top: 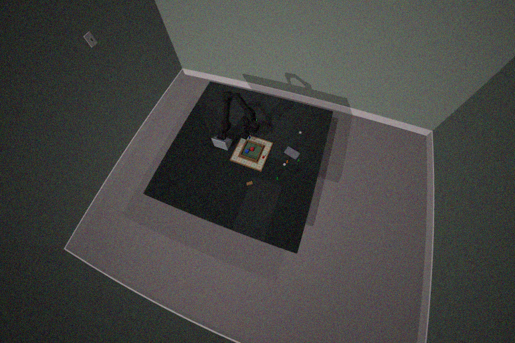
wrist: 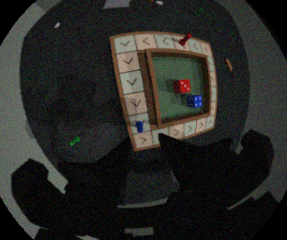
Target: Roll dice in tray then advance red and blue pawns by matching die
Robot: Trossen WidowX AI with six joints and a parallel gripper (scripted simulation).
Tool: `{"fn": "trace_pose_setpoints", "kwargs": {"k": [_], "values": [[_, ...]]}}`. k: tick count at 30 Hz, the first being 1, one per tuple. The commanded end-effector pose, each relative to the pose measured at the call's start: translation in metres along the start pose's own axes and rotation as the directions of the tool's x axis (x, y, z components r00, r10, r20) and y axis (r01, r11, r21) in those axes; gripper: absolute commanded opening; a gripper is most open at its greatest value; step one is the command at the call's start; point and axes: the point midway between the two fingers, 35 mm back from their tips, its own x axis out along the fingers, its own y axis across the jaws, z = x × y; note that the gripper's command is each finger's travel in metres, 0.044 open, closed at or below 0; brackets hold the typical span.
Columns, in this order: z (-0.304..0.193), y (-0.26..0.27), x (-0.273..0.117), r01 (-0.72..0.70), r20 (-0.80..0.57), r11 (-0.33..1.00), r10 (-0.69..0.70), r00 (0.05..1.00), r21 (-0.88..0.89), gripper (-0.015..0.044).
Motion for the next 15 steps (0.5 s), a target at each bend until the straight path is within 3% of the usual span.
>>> {"fn": "trace_pose_setpoints", "kwargs": {"k": [1, 15], "values": [[-0.004, 0.003, 0.006, -0.005, 0.004, 1.0, 0.005, 1.0, 0.0, 0.02], [-0.003, 0.003, 0.03, -0.004, 0.004, 1.0, 0.004, 1.0, 0.0, 0.02]]}}
